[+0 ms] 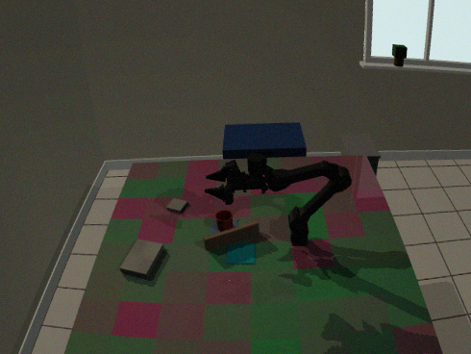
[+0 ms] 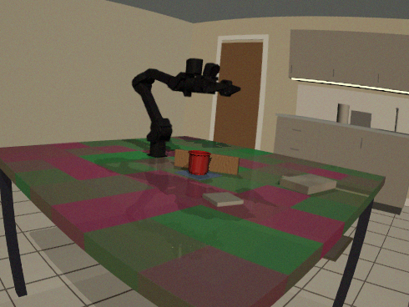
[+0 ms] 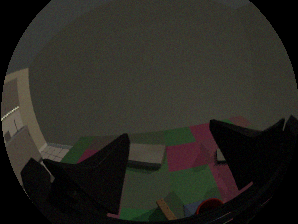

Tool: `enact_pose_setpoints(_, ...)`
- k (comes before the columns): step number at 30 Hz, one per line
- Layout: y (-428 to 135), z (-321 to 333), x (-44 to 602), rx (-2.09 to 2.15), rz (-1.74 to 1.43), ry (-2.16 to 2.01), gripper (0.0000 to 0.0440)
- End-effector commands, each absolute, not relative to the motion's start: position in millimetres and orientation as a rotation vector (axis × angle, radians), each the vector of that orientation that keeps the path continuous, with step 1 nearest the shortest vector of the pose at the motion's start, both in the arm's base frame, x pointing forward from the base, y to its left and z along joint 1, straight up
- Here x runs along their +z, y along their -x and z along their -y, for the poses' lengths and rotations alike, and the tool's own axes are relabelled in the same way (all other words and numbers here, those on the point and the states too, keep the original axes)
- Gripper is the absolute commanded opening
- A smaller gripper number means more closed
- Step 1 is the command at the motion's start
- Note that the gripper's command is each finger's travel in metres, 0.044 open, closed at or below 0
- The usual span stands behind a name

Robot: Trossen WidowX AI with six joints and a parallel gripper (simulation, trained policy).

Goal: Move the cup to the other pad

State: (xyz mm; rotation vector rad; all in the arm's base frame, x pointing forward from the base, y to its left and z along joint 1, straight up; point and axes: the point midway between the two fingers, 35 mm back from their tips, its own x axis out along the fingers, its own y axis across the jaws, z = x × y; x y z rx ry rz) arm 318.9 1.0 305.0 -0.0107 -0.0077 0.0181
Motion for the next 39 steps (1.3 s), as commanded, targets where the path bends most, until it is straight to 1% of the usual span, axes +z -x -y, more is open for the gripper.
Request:
enact_pose_setpoints(1, -319, 0, 305, 0.013, 0.004, 0.008, 0.0374)
enact_pose_setpoints(14, -323, 2, 293, -0.034, -0.107, -0.030, 0.0034)
enact_pose_setpoints(16, -324, 1, 290, -0.036, -0.135, -0.036, 0.0002)
enact_pose_setpoints(18, -325, -1, 287, -0.033, -0.163, -0.044, 0.0002)
enact_pose_setpoints(20, -327, -3, 284, -0.028, -0.190, -0.052, 0.0018)
enact_pose_setpoints(24, -330, -8, 281, -0.020, -0.240, -0.070, 0.0095)
enact_pose_setpoints(26, -331, -10, 280, -0.016, -0.264, -0.078, 0.0120)
enact_pose_setpoints(30, -333, -14, 276, -0.011, -0.315, -0.095, 0.0124)
enact_pose_setpoints(39, -338, -23, 267, -0.009, -0.439, -0.131, 0.0110)
